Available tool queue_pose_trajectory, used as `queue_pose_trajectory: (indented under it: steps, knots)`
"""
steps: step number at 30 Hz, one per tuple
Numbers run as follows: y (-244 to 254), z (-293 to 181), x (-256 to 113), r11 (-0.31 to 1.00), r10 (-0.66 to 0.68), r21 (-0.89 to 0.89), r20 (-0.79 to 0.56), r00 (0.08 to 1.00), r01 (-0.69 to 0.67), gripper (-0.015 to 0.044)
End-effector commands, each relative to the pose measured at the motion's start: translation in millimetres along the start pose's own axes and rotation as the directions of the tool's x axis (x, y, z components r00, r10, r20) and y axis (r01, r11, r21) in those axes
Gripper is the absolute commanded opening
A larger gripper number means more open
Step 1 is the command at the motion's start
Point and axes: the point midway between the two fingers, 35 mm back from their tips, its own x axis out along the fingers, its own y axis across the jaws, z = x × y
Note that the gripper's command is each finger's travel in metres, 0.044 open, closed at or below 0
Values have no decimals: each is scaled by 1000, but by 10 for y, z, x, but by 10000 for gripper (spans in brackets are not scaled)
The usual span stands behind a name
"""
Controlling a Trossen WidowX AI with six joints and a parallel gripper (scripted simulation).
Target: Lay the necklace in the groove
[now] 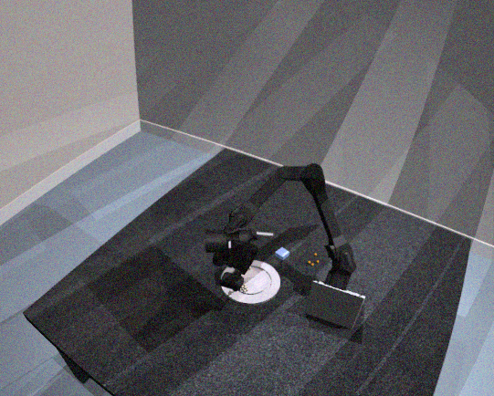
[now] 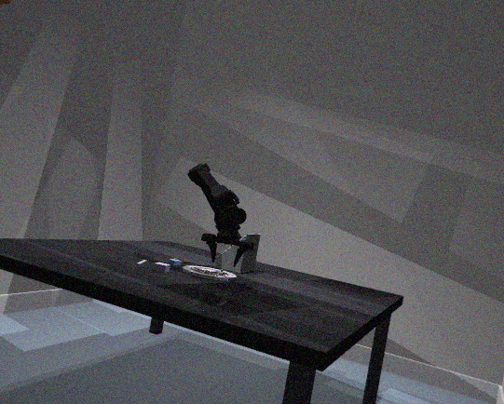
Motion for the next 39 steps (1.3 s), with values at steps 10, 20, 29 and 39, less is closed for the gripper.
queue_pose_trajectory:
  steps: [10,20,29,39]
  knots:
    - [2,5,112,1000,1,2,-3,1000,-1,380]
    - [-4,-11,274,1000,-1,-1,-10,1000,1,380]
    - [-8,-23,361,1000,-3,-3,-14,1000,3,380]
    - [1,-2,342,1000,3,4,-10,1000,-3,196]
